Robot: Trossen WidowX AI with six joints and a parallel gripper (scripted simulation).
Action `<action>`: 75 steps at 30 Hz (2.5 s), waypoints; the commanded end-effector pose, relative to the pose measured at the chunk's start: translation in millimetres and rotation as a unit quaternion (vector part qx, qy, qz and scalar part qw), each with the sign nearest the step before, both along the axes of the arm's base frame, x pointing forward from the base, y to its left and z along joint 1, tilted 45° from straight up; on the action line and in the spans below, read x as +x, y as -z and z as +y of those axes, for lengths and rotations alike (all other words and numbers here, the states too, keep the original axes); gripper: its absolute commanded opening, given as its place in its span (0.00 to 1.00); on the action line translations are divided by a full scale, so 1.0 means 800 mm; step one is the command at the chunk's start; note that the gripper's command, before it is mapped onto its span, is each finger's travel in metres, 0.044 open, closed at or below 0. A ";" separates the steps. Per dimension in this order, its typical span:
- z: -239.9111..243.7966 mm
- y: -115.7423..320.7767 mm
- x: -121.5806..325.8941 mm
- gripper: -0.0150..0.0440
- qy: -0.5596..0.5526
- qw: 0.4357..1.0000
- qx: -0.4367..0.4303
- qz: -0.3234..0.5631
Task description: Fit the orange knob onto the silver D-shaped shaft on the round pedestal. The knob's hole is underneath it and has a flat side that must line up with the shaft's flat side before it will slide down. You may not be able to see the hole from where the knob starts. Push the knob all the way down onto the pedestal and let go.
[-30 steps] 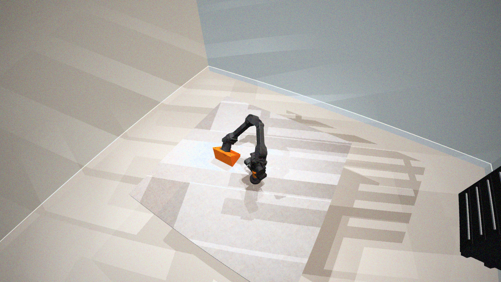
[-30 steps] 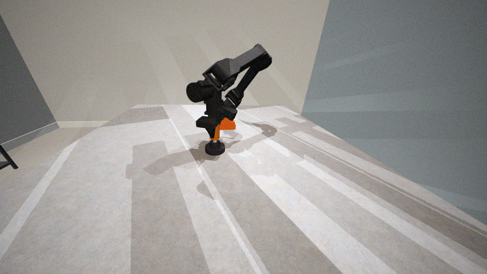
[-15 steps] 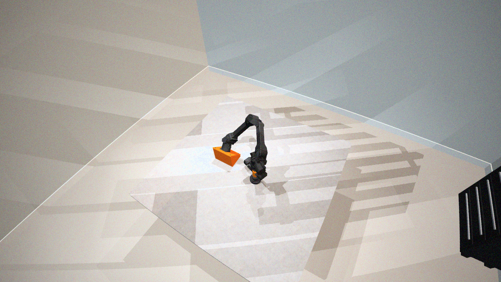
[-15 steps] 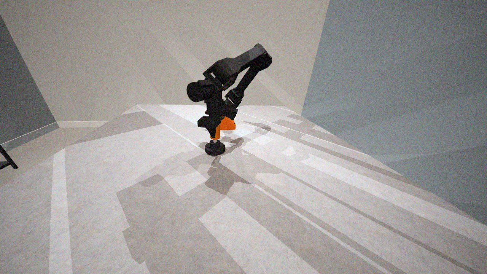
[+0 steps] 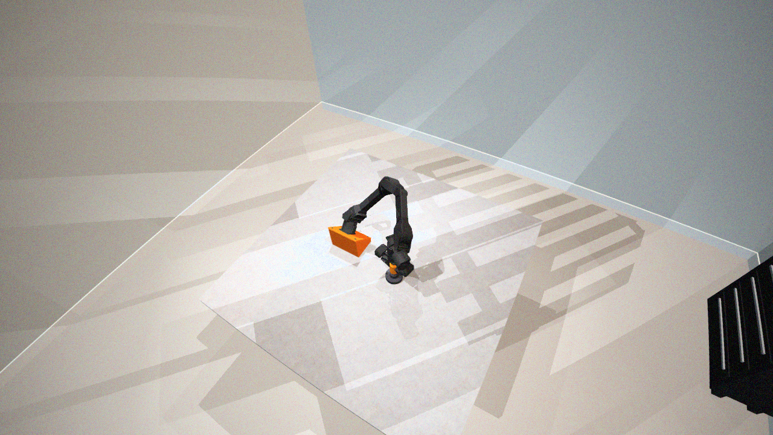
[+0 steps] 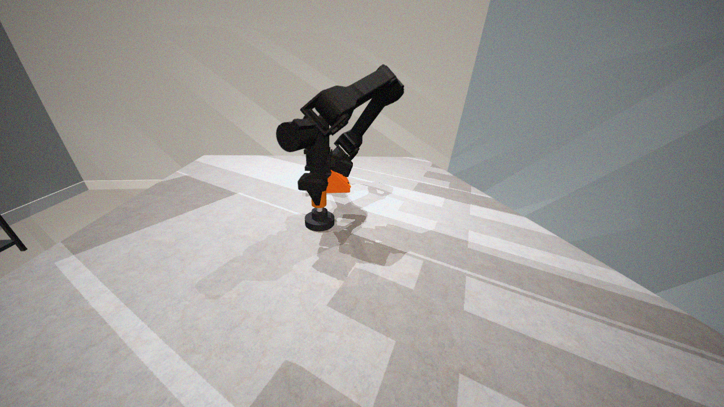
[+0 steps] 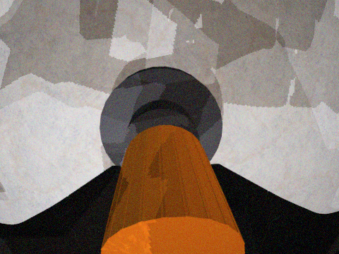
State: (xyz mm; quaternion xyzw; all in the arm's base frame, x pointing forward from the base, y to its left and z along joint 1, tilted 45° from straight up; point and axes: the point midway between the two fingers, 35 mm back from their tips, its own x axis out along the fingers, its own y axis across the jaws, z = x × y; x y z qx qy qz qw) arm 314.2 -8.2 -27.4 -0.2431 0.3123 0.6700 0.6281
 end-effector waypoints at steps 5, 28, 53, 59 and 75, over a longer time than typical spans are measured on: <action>0.000 -0.001 -0.002 0.25 0.000 1.000 0.001 -0.003; 0.000 0.000 -0.002 0.25 0.000 1.000 0.001 -0.003; 0.000 -0.005 0.001 0.25 -0.020 1.000 0.004 -0.021; -0.001 -0.002 0.002 0.25 -0.075 0.994 0.011 -0.075; -0.001 -0.002 -0.001 0.25 -0.075 0.994 0.011 -0.075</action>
